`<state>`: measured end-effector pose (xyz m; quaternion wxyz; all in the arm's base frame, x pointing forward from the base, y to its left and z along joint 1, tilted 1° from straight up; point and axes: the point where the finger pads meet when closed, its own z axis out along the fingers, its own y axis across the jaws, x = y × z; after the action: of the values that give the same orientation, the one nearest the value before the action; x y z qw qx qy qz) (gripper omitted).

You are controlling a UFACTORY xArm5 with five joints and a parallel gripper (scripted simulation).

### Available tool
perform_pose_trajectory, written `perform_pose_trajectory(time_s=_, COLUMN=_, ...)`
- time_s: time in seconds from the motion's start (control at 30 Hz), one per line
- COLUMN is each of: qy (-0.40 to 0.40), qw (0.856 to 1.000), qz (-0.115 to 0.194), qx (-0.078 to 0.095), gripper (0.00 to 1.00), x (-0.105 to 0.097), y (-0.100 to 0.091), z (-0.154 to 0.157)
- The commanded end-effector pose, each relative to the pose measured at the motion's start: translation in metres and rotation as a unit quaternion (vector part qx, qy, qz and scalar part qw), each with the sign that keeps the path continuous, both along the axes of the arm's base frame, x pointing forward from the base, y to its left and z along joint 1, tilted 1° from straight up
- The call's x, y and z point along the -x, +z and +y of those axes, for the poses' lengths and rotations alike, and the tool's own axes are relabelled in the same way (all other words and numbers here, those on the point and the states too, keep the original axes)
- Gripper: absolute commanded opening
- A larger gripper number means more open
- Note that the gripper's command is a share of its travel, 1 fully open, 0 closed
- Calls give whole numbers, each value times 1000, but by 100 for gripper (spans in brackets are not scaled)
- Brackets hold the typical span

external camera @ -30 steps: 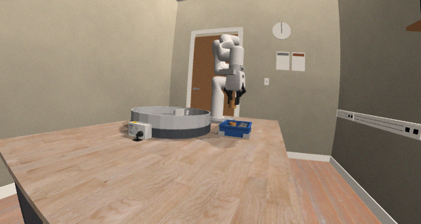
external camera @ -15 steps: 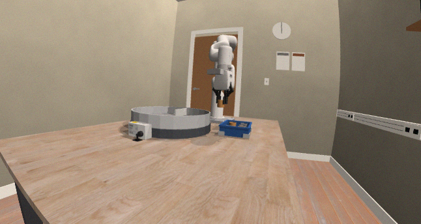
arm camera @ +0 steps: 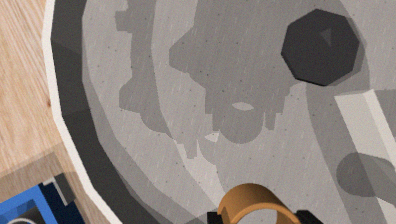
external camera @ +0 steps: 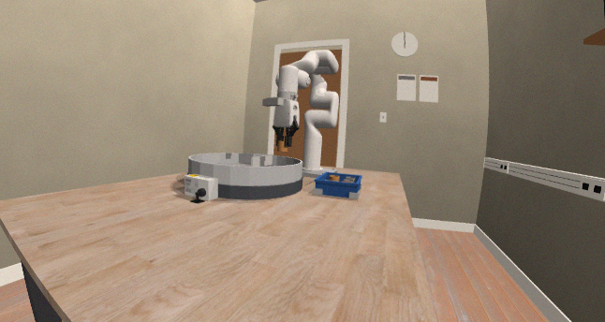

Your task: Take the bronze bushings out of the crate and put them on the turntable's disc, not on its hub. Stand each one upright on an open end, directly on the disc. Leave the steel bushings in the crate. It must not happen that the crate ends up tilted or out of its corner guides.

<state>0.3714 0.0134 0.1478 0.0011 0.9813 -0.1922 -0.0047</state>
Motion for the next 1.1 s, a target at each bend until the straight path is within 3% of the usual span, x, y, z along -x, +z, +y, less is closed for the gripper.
perform_pose_trajectory(time_s=0.0, qy=3, qw=1000, qz=-1, qx=0, gripper=0, x=-8, y=1, z=-25)
perform_pose_trajectory(time_s=0.5, qy=3, qw=1000, qz=-1, qx=0, gripper=0, x=-8, y=0, z=-26)
perform_pose_trajectory(time_s=0.73, qy=3, qw=1000, qz=-1, qx=0, gripper=0, x=-8, y=-24, z=-27)
perform_pose_trajectory(time_s=1.07, qy=3, qw=1000, qz=-1, qx=0, gripper=0, x=-8, y=-24, z=-27)
